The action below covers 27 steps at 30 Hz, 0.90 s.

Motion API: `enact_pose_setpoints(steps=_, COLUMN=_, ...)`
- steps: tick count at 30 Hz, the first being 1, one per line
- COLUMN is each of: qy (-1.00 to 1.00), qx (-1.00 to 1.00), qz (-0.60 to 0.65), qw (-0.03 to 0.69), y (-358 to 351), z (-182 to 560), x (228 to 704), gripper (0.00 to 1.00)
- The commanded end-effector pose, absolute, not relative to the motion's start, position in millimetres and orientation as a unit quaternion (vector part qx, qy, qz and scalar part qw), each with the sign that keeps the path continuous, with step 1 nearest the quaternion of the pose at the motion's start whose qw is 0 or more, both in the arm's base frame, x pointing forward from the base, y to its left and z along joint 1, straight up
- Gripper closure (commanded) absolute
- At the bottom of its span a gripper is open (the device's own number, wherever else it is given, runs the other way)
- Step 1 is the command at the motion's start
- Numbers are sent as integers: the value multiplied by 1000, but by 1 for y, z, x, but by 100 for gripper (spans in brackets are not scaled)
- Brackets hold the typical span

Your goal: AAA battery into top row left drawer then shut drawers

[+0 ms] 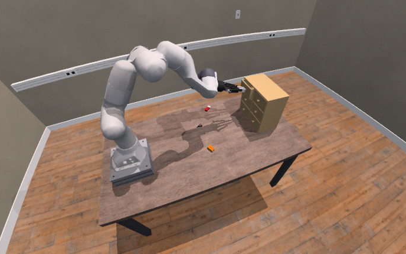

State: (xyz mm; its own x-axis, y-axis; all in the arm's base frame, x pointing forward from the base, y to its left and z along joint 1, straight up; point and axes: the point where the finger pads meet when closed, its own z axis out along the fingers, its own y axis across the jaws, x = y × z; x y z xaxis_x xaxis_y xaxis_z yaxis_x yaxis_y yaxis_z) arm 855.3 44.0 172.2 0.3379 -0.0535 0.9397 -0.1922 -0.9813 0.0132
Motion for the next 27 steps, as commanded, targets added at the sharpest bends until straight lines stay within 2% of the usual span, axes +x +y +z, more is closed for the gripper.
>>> enact_pose_setpoints(steps=1, qy=-80, qx=815, qz=571, qw=57, y=46, z=171, x=849, gripper=83)
enact_pose_setpoints(steps=27, qy=-80, qx=815, qz=571, qw=57, y=51, z=171, x=821, gripper=83)
